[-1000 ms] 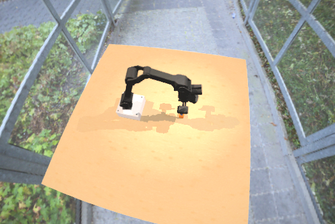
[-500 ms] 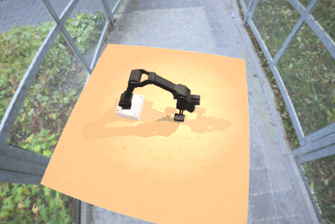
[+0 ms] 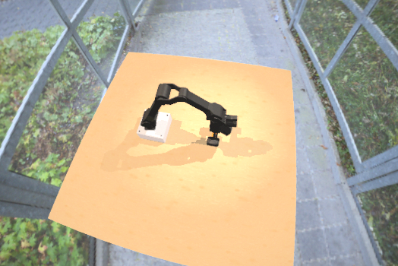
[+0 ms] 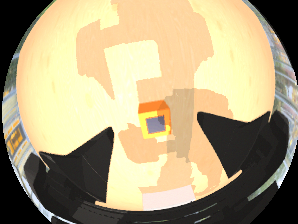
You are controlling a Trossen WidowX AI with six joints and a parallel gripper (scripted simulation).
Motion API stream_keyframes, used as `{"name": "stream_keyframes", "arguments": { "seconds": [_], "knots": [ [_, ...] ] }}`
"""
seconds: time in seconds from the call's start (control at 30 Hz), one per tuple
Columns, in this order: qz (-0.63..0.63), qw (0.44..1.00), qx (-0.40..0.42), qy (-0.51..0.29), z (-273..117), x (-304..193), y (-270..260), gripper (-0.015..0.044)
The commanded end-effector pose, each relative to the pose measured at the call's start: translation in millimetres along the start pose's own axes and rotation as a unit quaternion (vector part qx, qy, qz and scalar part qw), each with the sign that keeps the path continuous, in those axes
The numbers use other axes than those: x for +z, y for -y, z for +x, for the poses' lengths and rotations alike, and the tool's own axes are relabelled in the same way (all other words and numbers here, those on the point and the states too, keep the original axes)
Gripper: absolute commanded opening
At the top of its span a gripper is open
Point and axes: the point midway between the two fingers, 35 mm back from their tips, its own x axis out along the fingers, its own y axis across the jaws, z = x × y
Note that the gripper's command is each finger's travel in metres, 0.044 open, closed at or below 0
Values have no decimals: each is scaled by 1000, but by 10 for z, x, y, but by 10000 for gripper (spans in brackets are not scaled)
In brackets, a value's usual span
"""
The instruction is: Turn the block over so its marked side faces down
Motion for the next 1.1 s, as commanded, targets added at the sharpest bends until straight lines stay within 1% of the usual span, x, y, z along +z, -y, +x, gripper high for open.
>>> {"name": "stream_keyframes", "arguments": {
  "seconds": [0.0,0.27,0.67,1.07],
  "knots": [
    [-3,1000,-1,-3,74,-23,6,440],
    [-3,1000,-1,-3,179,-28,7,440],
    [-3,1000,-1,-3,179,-28,7,125],
    [-3,1000,-1,-3,179,-28,7,45]
  ]
}}
